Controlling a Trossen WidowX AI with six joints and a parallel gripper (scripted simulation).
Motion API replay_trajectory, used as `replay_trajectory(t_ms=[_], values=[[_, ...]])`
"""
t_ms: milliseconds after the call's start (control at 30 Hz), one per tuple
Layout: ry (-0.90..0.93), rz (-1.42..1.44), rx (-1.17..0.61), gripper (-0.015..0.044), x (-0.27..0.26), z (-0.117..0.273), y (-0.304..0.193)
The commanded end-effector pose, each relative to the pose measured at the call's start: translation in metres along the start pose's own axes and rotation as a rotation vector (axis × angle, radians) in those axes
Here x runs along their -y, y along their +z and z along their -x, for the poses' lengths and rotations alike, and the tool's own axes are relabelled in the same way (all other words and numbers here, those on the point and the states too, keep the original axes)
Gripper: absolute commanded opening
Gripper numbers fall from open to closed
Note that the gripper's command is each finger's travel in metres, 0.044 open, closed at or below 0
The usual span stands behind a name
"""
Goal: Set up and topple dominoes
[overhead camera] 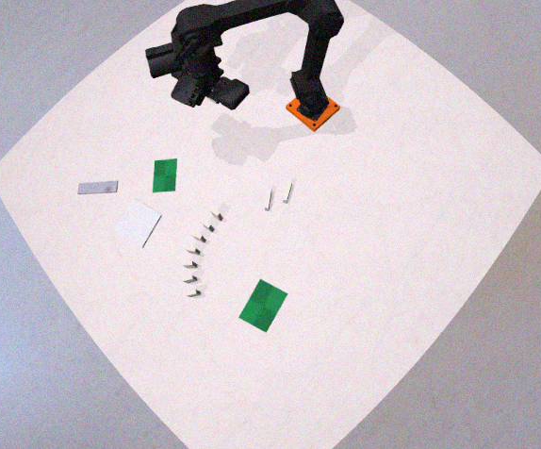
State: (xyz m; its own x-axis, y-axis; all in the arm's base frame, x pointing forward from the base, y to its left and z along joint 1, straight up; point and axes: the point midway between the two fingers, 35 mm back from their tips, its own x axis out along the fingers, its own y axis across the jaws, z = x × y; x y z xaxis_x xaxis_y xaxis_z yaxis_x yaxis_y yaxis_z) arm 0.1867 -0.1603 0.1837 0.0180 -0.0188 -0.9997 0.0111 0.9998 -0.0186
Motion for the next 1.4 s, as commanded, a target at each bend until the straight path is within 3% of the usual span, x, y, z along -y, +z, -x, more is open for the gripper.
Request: replay_trajectory(t_ms=[0,567,1000,1367], values=[[0.001,-0.002,-0.002,0.0107,0.009,0.0,-0.015],[0.297,0.104,0.202,0.0107,-0.01,-0.034,-0.026],[0.453,0.152,0.533,0.0107,-0.021,-0.048,-0.029],[0.441,0.141,0.834,0.0107,-0.019,-0.052,-0.033]])
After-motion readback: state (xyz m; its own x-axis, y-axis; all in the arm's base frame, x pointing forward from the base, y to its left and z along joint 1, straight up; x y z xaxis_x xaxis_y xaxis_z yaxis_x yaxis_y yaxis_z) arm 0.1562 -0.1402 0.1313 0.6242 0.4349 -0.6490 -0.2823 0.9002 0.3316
